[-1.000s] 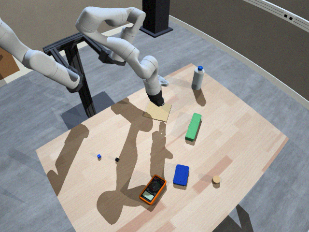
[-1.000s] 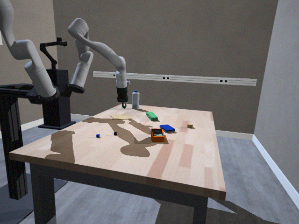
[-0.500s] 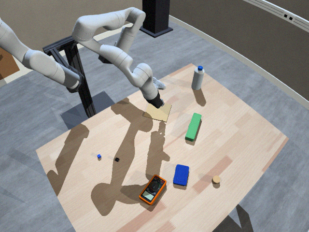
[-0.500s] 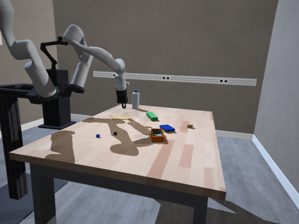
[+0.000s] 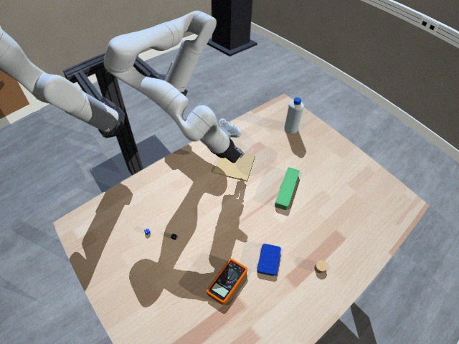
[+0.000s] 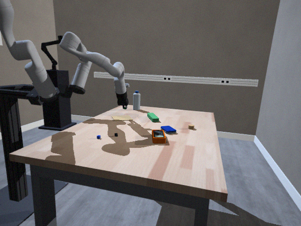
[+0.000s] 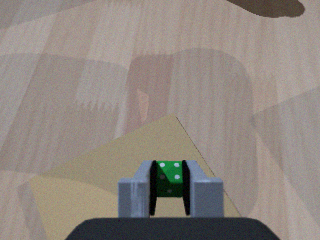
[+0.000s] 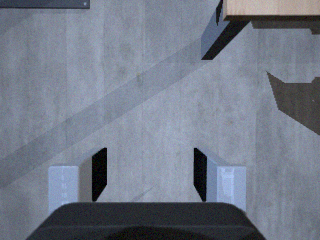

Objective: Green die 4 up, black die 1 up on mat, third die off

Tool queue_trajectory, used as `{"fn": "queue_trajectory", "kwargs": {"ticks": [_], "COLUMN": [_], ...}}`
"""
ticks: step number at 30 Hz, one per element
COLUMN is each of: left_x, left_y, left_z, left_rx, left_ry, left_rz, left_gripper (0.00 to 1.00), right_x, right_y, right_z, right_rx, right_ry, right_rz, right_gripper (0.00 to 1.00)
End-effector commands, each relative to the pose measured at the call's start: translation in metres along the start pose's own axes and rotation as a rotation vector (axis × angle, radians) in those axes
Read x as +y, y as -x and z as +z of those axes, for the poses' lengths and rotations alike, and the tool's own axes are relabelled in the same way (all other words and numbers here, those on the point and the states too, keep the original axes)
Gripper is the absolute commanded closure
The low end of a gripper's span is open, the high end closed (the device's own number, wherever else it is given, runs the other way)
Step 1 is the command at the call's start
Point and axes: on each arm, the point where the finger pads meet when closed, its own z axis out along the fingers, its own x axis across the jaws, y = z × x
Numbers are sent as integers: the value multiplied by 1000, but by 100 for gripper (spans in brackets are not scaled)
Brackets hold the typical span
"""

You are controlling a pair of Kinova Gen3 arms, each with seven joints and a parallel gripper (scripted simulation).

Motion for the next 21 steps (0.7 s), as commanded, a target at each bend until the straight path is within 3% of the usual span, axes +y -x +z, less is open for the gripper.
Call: {"fn": "queue_trajectory", "kwargs": {"ticks": [1, 9, 21], "left_x": [0, 1, 3], "left_y": [0, -1, -1], "left_z": [-1, 0, 0], "left_rx": [1, -3, -1], "left_ry": [1, -33, -243], "left_rz": [0, 2, 1], "left_gripper": [66, 66, 66], "right_x": [0, 0, 0], "right_y": [0, 0, 0], "right_z": [-1, -1, -1], "right_rx": [0, 0, 0], "right_ry": [2, 2, 2], "right_rz": [0, 0, 0], "right_gripper": [0, 0, 0]}}
